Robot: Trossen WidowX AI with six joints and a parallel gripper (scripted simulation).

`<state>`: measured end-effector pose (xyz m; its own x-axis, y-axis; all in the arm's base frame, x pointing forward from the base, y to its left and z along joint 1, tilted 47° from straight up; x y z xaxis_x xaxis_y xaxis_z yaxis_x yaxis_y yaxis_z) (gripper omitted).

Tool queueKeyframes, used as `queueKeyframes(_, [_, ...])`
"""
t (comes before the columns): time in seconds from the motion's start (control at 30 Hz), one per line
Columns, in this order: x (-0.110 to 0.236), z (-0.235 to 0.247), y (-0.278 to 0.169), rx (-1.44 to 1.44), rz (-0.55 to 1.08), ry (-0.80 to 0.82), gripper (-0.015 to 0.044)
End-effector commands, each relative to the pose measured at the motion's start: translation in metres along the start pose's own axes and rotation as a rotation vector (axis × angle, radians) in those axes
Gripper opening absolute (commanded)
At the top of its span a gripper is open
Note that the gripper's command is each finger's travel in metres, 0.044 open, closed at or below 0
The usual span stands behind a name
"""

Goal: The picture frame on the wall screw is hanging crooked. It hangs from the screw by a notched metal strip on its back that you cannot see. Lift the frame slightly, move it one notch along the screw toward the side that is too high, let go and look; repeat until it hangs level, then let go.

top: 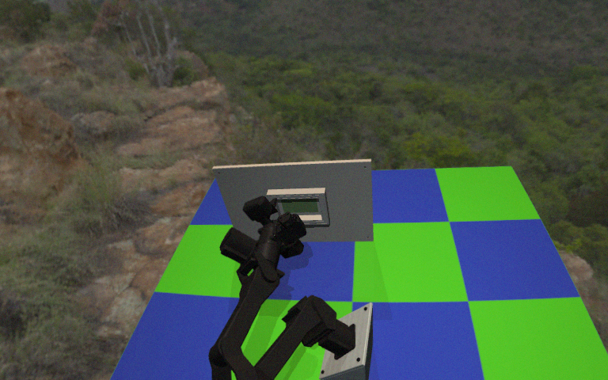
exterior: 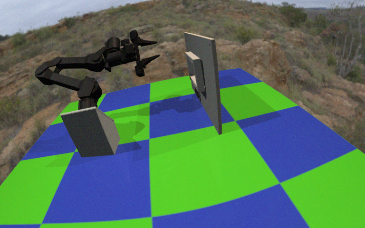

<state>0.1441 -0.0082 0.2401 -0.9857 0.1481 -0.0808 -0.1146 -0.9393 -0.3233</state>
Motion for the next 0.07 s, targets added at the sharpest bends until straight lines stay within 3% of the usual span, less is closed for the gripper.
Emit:
queueKeyframes(0.0, [0.0001, 0.0000, -0.0001, 0.005, 0.002, -0.002, 0.0260])
queueKeyframes(0.03, [0.0001, 0.0000, -0.0001, 0.005, 0.002, -0.002, 0.0260])
Point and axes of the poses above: the point midway between the two fingers, 35 mm back from their tips, its own x axis back along the fingers, its own z axis across the jaws, y = z × x, the point moved 10 cm from there along x, back along the fingers, and after that the axes turned 6 degrees about x, right-handed, at the moved point
